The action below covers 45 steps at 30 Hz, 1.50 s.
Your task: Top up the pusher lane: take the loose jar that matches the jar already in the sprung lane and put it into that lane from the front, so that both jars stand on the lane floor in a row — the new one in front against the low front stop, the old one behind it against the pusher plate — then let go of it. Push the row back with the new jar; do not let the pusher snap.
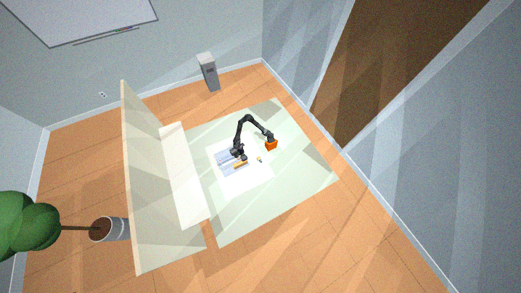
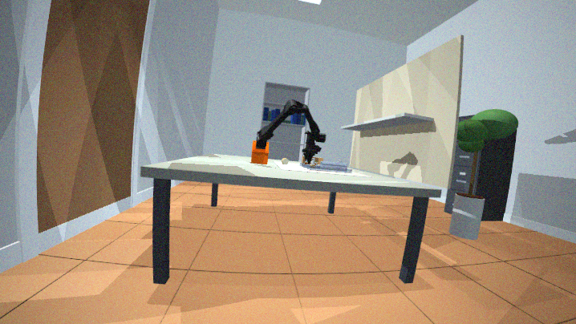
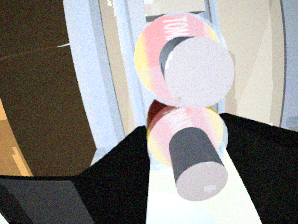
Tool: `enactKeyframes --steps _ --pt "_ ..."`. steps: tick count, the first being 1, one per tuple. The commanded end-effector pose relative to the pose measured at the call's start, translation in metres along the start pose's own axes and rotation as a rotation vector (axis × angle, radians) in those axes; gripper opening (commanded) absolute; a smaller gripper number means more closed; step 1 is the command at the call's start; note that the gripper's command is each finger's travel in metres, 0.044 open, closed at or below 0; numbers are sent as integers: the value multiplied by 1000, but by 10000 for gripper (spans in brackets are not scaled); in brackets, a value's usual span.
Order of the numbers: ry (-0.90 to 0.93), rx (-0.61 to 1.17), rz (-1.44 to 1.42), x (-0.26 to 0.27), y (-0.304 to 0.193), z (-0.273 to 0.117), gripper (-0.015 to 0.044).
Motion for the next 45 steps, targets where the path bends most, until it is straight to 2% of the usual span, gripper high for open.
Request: enactKeyframes --steps 1,44,45 --pt "-6 -8 5 -1 1 0 0" --pt "-6 -7 4 0 -6 0 0" --pt "-6 -7 5 0 -6 0 26"
Point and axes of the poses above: the point midway between the two fingers, 35 mm back from their tips, its own z axis out along the fingers, its own x axis across the jaws, y = z × x, the point moved 1 cm from there along -z, back along the fingers, and after that the axes turned 7 degrees about z, right-handed, at the moved point
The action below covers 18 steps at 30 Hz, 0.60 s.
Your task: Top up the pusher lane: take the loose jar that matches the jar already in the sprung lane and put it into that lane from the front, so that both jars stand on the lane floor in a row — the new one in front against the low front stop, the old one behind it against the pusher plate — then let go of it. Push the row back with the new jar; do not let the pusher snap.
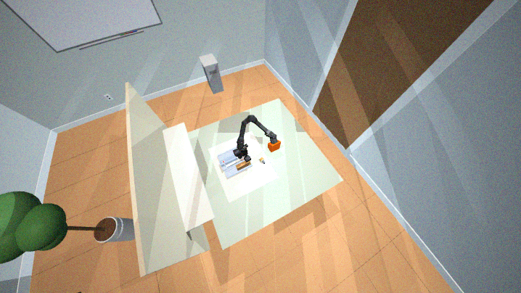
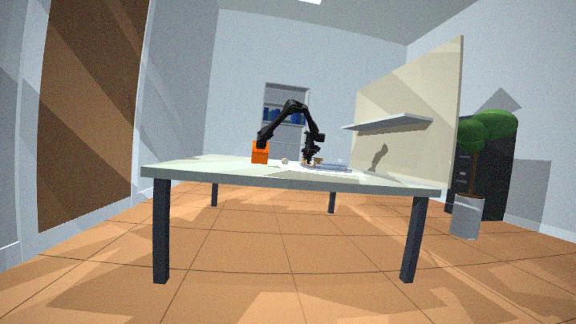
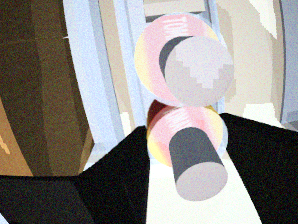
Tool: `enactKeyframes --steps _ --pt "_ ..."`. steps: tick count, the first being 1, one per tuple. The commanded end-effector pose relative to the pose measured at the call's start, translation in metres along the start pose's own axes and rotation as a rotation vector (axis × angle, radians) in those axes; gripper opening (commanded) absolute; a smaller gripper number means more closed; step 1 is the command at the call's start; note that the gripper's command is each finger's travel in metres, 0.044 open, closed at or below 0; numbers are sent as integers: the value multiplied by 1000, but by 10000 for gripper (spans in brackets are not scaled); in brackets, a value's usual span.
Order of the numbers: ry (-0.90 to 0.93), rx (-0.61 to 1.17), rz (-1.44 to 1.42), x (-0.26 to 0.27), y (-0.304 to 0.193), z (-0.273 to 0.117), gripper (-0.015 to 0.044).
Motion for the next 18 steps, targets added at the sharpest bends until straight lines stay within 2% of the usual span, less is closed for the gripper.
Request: enactKeyframes --steps 1,10,18 --pt "-2 0 4 0 0 0 53" --pt "-2 0 4 0 0 0 285" --pt "-1 0 4 1 0 -15 285"
Point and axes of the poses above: the point midway between the two fingers, 35 mm back from their tips, its own z axis out along the fingers, its own x axis across the jaws, y = z × x, the point moved 1 cm from there along -z, back along the fingers, and after that the axes turned 7 degrees about z, right-handed, at the moved point
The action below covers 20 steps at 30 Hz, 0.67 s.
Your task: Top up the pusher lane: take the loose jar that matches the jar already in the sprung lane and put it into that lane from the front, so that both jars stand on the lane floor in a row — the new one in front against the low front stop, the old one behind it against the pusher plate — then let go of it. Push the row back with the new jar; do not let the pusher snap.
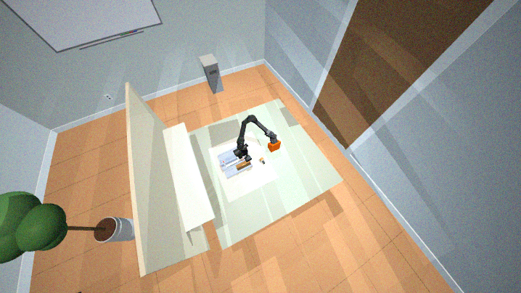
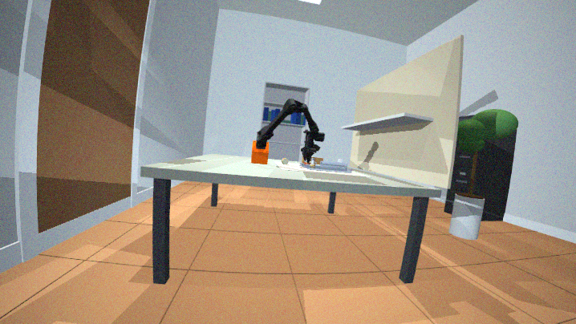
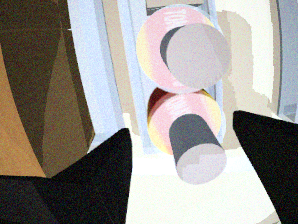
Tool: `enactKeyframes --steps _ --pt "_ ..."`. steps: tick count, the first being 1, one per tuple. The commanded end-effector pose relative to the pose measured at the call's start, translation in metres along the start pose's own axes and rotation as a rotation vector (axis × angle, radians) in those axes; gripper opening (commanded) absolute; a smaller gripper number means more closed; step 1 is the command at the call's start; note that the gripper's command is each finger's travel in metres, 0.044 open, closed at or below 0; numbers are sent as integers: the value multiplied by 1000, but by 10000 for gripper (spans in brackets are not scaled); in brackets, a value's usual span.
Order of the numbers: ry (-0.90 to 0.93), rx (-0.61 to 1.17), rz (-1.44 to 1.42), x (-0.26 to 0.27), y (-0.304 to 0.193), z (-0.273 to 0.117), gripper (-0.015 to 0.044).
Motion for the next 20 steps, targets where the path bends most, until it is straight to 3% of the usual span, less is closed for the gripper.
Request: enactKeyframes --steps 1,20 --pt "4 -12 11 0 4 -12 285" --pt "4 -10 9 -4 -37 -16 285"
Point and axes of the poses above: the point midway between the two fingers, 35 mm back from their tips, its own z axis out along the fingers, its own x axis across the jaws, y = z × x, the point moved 1 cm from there along -z, back along the fingers, and after that the axes turned 7 degrees about z, right-handed, at the moved point
